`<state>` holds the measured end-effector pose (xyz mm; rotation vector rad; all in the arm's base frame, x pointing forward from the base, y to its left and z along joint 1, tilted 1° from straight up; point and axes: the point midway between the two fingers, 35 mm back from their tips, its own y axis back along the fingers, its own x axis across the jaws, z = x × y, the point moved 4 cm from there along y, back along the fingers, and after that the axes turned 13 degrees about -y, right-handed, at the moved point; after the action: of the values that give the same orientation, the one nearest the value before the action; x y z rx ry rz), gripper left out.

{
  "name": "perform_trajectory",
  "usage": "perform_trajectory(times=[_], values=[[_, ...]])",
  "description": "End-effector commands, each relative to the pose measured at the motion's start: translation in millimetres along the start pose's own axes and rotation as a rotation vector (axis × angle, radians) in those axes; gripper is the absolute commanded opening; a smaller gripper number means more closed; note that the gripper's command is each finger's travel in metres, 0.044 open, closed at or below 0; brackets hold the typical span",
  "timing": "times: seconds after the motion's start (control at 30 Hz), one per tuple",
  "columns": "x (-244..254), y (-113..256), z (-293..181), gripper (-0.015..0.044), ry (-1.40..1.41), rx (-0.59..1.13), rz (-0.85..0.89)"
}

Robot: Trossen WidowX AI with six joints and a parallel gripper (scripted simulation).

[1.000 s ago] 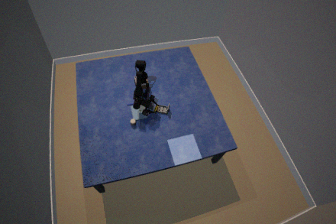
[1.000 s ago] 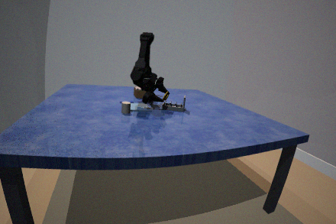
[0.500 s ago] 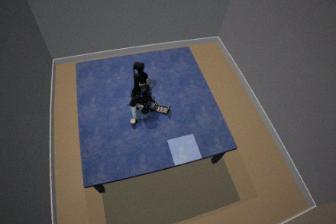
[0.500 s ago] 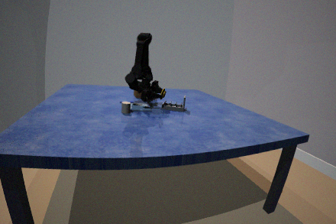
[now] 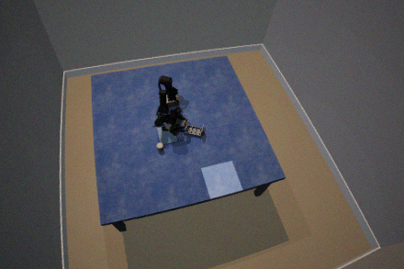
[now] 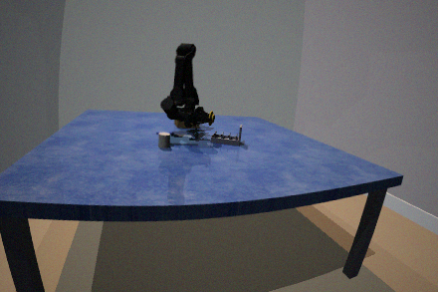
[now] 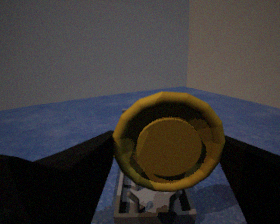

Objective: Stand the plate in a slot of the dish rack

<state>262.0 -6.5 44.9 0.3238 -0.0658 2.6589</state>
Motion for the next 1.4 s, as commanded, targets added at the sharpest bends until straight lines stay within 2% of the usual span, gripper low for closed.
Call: perform_trajectory(times=[0.0, 0.2, 1.37], values=[[0, 0, 0, 0.0000, 0.009, -0.005, 0.004], [-7, 1, -7, 0.0000, -0.010, 0.023, -0.036], [-5, -26, -25, 0.0000, 0.019, 0.035, -0.030]])
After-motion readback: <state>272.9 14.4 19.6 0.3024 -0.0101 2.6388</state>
